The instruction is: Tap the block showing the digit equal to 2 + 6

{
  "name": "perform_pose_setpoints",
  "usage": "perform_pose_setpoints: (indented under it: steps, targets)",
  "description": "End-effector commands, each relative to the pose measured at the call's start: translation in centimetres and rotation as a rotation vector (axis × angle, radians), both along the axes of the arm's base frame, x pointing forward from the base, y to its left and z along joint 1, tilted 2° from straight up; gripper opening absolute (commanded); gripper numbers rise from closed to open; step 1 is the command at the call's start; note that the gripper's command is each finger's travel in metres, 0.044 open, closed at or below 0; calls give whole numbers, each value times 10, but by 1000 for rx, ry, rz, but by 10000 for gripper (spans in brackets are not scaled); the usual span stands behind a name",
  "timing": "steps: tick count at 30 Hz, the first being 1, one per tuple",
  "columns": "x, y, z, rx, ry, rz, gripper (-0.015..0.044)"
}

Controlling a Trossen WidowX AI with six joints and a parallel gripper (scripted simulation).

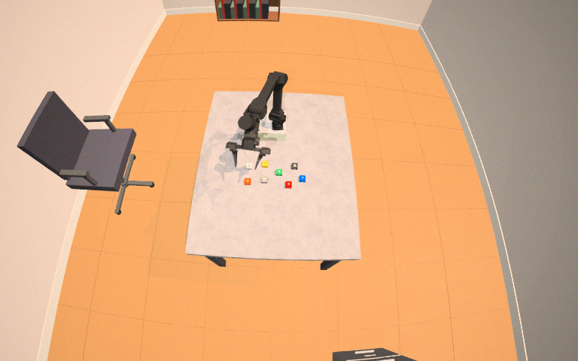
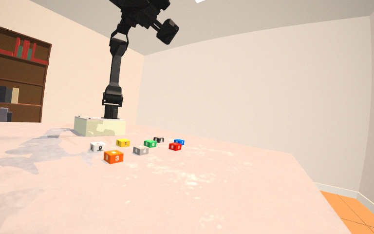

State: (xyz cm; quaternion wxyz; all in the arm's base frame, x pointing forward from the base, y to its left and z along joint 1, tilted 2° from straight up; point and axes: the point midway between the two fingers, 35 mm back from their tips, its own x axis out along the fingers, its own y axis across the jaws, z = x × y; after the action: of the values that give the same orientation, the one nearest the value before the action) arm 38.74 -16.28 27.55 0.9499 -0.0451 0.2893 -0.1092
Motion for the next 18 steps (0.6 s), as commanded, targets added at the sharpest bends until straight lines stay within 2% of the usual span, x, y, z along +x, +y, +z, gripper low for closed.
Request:
perform_pose_setpoints:
  steps: [1,6,9,18]
  targets:
    - [-32,-19,-70,43,285,-44,400]
    - [-99,-27,-146,145,685,-57,400]
    - [-150,-21,-179,238,936,-31,400]
    - [-156,-19,-182,252,968,-25,400]
